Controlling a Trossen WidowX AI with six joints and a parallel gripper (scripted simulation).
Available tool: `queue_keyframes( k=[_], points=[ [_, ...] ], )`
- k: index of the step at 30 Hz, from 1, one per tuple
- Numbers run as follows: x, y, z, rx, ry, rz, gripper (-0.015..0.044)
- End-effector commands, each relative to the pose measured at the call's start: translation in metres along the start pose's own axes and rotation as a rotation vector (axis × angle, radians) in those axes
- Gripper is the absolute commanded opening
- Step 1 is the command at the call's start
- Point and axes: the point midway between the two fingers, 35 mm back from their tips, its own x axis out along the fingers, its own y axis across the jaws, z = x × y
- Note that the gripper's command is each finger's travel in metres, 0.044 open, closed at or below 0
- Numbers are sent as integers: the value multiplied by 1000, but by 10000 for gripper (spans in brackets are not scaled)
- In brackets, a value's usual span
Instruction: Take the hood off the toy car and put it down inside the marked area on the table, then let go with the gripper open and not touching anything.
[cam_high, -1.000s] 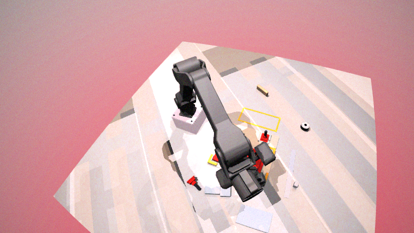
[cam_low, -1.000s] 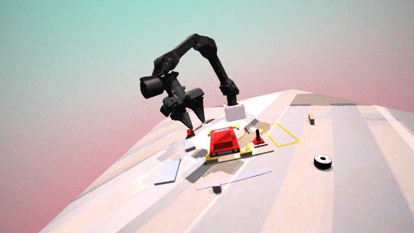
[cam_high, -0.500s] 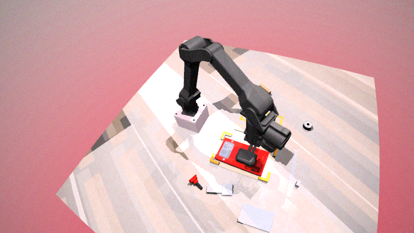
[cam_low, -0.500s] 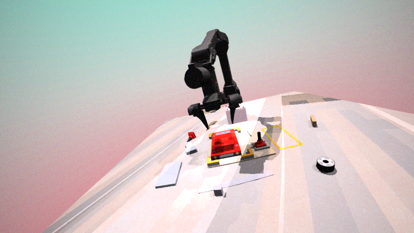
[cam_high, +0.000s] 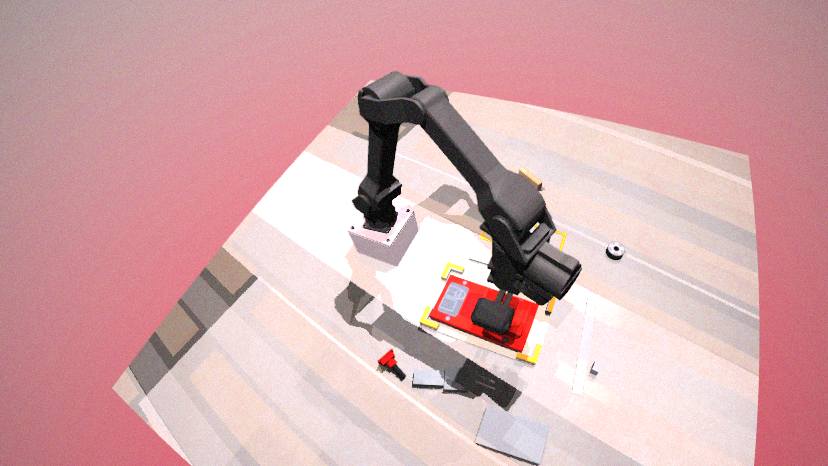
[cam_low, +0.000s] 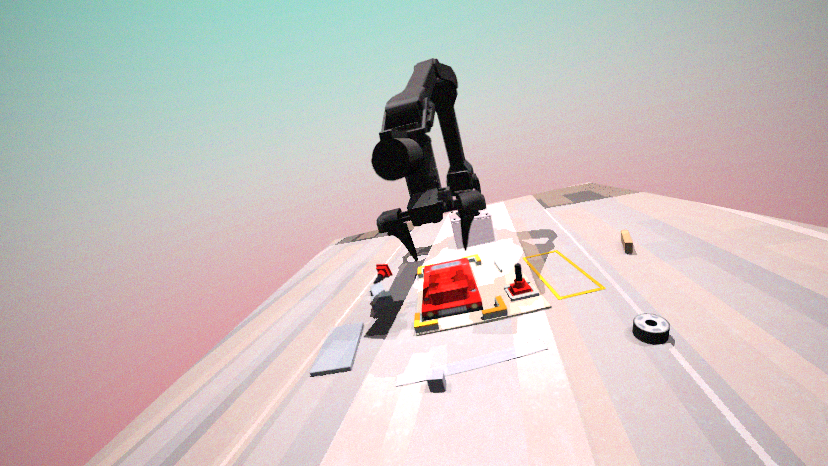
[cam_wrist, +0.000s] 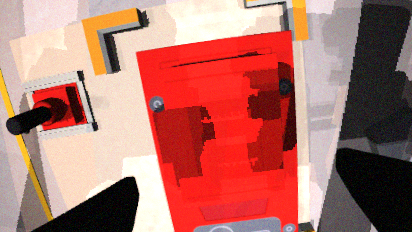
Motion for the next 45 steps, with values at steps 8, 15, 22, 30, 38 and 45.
queue_keyframes(
  k=[8, 15, 22, 30, 38, 45],
  points=[
    [9, 0, -1, -4, 3, -3, 440],
    [14, 0, -1, -4, 3, -3, 440],
    [20, 0, -1, -4, 3, -2, 440],
    [26, 0, -1, -4, 3, -2, 440],
    [32, 0, -2, -4, 3, -2, 440],
    [37, 0, -2, -4, 3, -2, 440]
  ],
)
